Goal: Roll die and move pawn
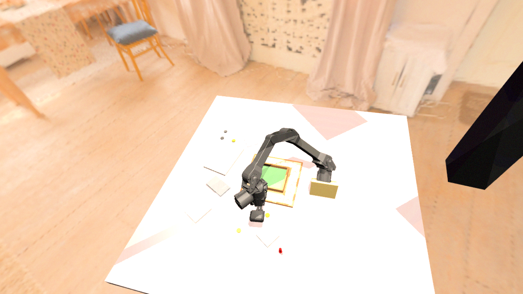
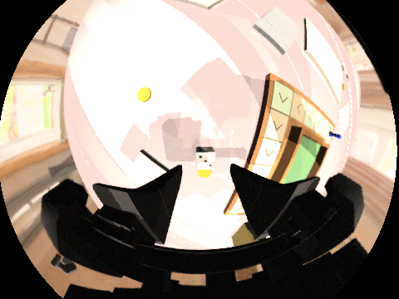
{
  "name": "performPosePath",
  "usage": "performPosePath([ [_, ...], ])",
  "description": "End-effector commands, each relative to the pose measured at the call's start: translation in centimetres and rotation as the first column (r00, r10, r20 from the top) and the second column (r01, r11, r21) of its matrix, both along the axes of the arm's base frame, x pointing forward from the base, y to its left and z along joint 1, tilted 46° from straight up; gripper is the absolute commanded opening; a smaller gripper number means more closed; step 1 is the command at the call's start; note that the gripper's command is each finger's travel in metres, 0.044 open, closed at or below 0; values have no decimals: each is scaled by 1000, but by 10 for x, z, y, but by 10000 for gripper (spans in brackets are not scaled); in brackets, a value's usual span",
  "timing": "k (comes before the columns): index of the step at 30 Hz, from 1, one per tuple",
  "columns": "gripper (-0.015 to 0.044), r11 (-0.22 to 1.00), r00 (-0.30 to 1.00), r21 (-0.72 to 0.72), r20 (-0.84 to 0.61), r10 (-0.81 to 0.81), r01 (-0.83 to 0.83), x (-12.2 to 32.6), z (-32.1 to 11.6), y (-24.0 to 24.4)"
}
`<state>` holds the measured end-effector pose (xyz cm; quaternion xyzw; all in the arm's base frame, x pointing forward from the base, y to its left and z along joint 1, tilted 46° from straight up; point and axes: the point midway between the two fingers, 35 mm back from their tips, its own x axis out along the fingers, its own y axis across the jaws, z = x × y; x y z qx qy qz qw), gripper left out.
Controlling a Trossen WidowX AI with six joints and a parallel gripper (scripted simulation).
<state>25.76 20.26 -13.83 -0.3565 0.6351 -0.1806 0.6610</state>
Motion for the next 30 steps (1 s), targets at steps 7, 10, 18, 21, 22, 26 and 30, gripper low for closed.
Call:
performPosePath([
  [7, 275, 1000, 1000, -9, -3, 7, -7, 1, -11, -11],
  [10, 275, 1000, 1000, -9, -3, 7, -7, 2, -15, -14],
  [18, 275, 1000, 1000, -10, -2, 7, -7, 3, -23, -23],
  [21, 249, 1000, 1000, -10, -2, 7, -7, 4, -24, -24],
  [22, 222, 1000, 1000, -10, -2, 7, -7, 4, -24, -24],
  [26, 118, 1000, 1000, -10, -2, 7, -7, 4, -24, -24],
  [30, 91, 1000, 1000, -10, -2, 7, -7, 4, -24, -24],
])
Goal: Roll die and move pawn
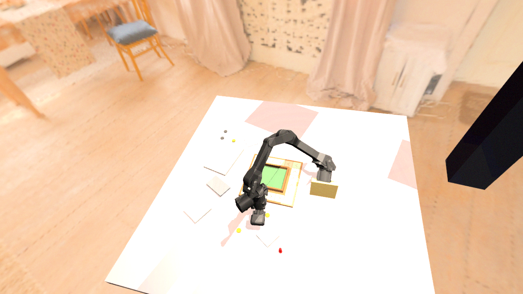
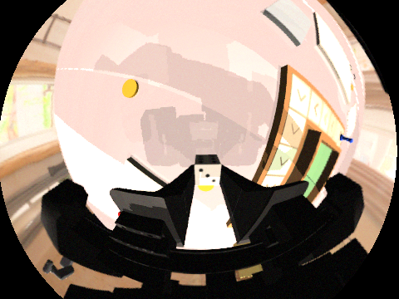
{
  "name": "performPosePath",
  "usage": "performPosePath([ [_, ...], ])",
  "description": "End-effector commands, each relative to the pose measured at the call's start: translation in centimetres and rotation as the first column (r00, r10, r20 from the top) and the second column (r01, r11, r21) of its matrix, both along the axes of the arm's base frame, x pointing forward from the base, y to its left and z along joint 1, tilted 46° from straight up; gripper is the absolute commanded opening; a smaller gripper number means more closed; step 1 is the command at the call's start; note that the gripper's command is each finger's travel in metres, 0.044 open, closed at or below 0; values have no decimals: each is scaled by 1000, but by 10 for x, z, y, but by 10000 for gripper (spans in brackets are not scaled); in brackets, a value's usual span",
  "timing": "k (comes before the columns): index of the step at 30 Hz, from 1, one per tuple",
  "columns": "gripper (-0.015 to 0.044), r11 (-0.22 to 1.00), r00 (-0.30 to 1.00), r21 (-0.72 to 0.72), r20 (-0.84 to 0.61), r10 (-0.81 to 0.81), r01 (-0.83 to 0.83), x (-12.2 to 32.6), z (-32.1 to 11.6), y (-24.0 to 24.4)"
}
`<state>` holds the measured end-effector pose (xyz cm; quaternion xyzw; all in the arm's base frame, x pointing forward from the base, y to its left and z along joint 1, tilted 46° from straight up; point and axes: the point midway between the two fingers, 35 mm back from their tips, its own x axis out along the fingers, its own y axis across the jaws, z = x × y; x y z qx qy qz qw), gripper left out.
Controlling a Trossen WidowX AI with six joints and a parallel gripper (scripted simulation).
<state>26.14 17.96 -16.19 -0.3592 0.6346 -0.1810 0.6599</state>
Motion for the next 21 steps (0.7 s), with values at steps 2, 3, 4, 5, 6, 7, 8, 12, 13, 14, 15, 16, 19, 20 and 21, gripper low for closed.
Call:
performPosePath([
  [2, 78, 1000, 1000, -5, -1, 4, -4, 0, 0, -1],
  [3, 51, 1000, 1000, -5, -1, 4, -4, 0, 0, -1],
  [4, 25, 1000, 1000, -1, 1, 5, -5, 0, -1, 0],
  [5, 0, 1000, 1000, 9, 7, 6, -6, -1, -1, 2],
  [6, 0, 1000, 1000, 27, 16, 7, -8, -3, -2, 5],
  [7, 0, 999, 1000, 31, 17, 8, -8, -3, 1, 11],
  [8, 0, 999, 1000, 31, 16, 8, -8, -3, 4, 15],
  [12, 0, 1000, 1000, 29, 12, 8, -8, -4, 19, 32],
  [13, 0, 1000, 1000, 28, 11, 8, -8, -5, 23, 36],
  [14, 0, 1000, 1000, 26, 10, 7, -8, -6, 27, 39],
  [15, 0, 1000, 1000, 25, 9, 7, -7, -6, 31, 43],
  [16, 0, 1000, 1000, 23, 8, 7, -7, -7, 35, 47],
  [19, 0, 1000, 1000, 17, 4, 7, -7, -9, 47, 58],
  [20, 0, 1000, 1000, 16, 3, 6, -6, -10, 52, 61],
  [21, 0, 1000, 1000, 14, 2, 6, -6, -11, 56, 64],
])
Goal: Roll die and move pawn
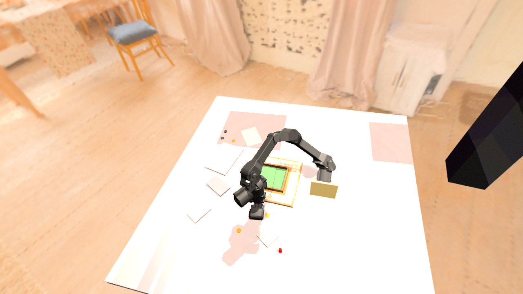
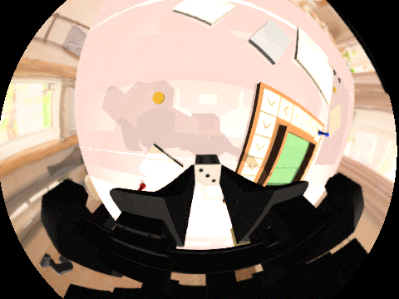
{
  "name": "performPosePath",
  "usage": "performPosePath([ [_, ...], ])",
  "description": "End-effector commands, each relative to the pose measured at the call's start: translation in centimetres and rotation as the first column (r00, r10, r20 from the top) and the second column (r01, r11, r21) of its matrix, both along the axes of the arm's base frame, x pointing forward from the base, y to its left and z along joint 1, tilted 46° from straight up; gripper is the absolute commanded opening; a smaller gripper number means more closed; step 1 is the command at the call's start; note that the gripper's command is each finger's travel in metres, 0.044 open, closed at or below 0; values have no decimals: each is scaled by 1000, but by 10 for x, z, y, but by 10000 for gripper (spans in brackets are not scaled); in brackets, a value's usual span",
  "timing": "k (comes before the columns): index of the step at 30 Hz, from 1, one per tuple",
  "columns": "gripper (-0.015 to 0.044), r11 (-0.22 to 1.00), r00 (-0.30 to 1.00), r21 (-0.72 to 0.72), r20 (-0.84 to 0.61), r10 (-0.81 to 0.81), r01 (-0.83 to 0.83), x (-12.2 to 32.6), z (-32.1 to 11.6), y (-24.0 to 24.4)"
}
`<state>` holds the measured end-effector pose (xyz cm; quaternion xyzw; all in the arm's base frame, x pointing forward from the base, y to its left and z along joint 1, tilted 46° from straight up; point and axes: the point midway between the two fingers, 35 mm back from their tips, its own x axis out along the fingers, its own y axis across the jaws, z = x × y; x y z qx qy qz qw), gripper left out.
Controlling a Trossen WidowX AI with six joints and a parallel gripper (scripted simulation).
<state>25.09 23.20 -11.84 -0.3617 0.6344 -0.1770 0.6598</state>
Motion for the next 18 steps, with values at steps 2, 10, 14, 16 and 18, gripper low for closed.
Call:
performPosePath([
  [2, 0, 1000, 1000, 8, 3, -3, 3, -3, 22, 19],
  [10, 0, 1000, 1000, -3, -4, -1, 1, -9, 43, 32],
  [14, 0, 998, 996, -8, -68, 65, -66, -3, 53, 24],
  [16, 0, 994, 989, -10, -106, 104, -106, 0, 58, 18],
  [18, 0, 989, 979, -10, -144, 143, -146, 3, 64, 13],
])
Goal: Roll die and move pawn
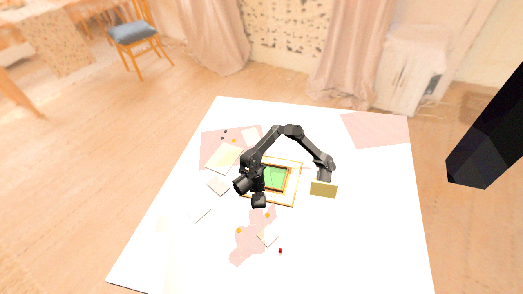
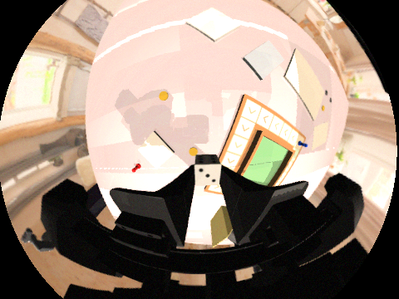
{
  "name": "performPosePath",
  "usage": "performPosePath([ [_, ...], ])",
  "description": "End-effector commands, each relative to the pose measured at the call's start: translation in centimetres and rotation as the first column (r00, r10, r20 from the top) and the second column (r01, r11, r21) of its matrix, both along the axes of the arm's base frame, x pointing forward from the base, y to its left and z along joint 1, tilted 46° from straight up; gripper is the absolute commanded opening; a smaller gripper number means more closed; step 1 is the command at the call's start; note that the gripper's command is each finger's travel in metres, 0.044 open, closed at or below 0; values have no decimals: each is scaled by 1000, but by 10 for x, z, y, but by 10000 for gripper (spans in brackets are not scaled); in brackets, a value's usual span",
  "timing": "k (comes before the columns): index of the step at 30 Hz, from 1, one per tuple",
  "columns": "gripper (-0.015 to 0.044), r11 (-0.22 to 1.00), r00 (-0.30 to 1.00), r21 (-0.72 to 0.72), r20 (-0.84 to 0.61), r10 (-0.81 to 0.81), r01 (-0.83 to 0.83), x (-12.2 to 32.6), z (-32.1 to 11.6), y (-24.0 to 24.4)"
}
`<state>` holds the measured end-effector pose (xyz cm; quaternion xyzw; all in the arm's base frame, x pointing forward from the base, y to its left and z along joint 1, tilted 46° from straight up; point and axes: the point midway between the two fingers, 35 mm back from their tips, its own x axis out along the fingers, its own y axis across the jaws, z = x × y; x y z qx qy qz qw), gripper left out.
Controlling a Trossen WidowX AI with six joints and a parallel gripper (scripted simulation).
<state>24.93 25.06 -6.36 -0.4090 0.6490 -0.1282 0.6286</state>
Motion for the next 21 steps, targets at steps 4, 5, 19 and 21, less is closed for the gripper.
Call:
performPosePath([
  [4, 0, 992, 987, -7, -109, 121, -122, 10, 21, -19],
  [5, 0, 990, 982, -8, -128, 140, -142, 11, 24, -22],
  [19, 0, 914, 841, 14, -385, 379, -406, 23, 61, -71],
  [21, 0, 898, 811, 23, -419, 408, -440, 24, 65, -78],
])
